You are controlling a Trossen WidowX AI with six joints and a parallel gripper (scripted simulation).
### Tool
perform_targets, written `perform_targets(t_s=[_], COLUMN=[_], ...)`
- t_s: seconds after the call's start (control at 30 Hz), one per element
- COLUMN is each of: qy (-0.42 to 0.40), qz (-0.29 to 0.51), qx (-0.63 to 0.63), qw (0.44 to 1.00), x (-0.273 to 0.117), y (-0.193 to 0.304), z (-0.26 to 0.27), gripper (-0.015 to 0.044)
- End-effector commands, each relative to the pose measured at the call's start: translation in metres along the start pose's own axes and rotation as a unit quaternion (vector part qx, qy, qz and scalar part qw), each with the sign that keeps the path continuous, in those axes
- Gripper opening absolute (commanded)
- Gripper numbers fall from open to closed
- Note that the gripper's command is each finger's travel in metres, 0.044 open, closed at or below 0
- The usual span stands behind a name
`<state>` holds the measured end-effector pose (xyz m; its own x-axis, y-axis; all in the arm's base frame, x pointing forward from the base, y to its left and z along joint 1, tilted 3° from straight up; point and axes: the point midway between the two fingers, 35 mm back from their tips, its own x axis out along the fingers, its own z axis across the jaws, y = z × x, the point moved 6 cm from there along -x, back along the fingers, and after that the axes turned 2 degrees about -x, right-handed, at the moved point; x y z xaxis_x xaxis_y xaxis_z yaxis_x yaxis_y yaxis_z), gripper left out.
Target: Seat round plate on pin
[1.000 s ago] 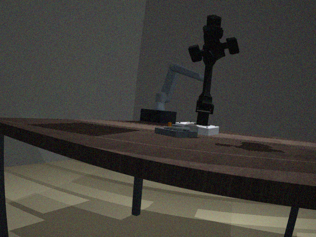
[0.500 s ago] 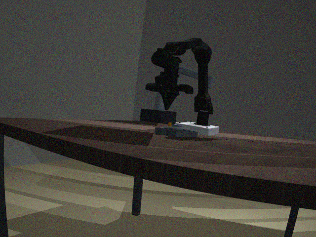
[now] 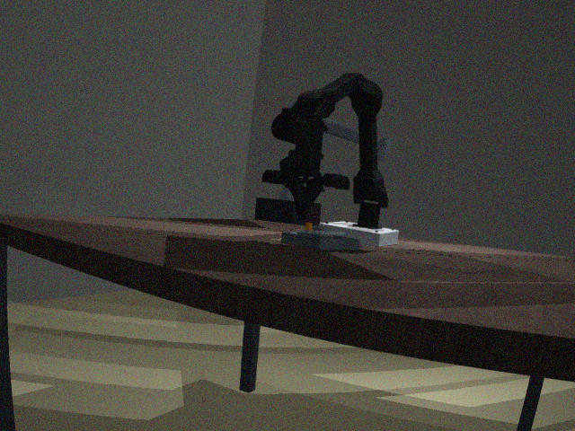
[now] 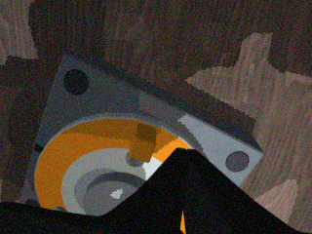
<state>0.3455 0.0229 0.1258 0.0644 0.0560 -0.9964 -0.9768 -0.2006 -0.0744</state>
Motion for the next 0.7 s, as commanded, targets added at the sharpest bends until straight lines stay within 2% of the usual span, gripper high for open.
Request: perform_targets(t_s=[0.0, 0.67], qy=[0.0, -0.001], qz=[0.009, 0.008], qx=[-0.001, -0.001], qw=[1.0, 1.0], x=[0.013, 0.013], y=[0.002, -0.006], z=[0.0, 0.023], gripper=[0.0, 0.0])
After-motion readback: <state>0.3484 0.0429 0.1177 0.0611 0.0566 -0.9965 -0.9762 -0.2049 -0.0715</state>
